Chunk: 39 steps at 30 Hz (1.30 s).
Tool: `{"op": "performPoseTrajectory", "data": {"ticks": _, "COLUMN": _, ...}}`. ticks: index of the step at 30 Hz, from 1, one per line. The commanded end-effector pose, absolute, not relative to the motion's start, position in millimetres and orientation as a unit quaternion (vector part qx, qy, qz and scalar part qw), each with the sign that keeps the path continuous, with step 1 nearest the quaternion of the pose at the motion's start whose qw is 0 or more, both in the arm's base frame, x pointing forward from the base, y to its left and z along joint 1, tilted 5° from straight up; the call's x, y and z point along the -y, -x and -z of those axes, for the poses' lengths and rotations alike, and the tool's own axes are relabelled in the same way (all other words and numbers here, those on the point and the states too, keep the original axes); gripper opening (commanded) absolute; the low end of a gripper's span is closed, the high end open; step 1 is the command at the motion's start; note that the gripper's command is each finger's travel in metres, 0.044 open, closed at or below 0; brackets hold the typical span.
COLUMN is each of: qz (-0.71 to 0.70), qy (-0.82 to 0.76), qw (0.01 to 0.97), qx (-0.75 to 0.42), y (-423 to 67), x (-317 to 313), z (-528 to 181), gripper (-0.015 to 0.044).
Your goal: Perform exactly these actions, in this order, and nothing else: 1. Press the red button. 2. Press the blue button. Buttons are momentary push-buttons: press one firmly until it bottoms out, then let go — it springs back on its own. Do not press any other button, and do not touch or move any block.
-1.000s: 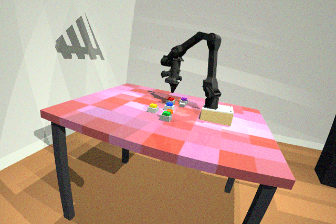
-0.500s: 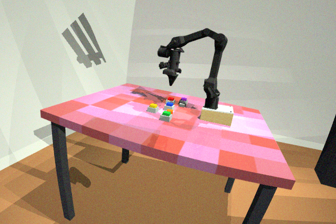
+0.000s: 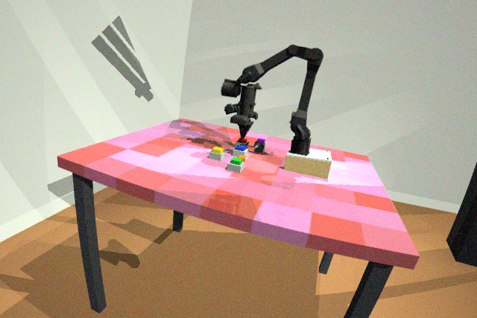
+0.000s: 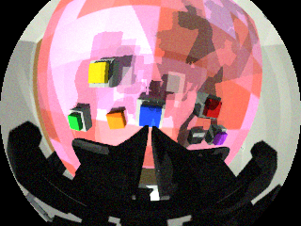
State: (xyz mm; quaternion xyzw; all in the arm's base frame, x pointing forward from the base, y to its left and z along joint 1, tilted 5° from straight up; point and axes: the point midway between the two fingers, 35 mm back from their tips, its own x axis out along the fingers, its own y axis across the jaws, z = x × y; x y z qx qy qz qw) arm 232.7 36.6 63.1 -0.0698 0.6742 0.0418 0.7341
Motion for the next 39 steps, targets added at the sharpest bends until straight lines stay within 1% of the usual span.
{"op": "performPoseTrajectory", "data": {"ticks": 1, "qz": -0.041, "qy": 0.071, "qw": 0.735, "qx": -0.673, "y": -232.6, "x": -35.9, "z": -54.6, "gripper": 0.002}}
{"op": "performPoseTrajectory", "data": {"ticks": 23, "qz": -0.041, "qy": 0.071, "qw": 0.735, "qx": -0.673, "y": -235.5, "x": -34.6, "z": -21.3, "gripper": 0.002}}
{"op": "performPoseTrajectory", "data": {"ticks": 39, "qz": -0.041, "qy": 0.071, "qw": 0.735, "qx": -0.673, "y": -235.5, "x": -34.6, "z": -20.3, "gripper": 0.002}}
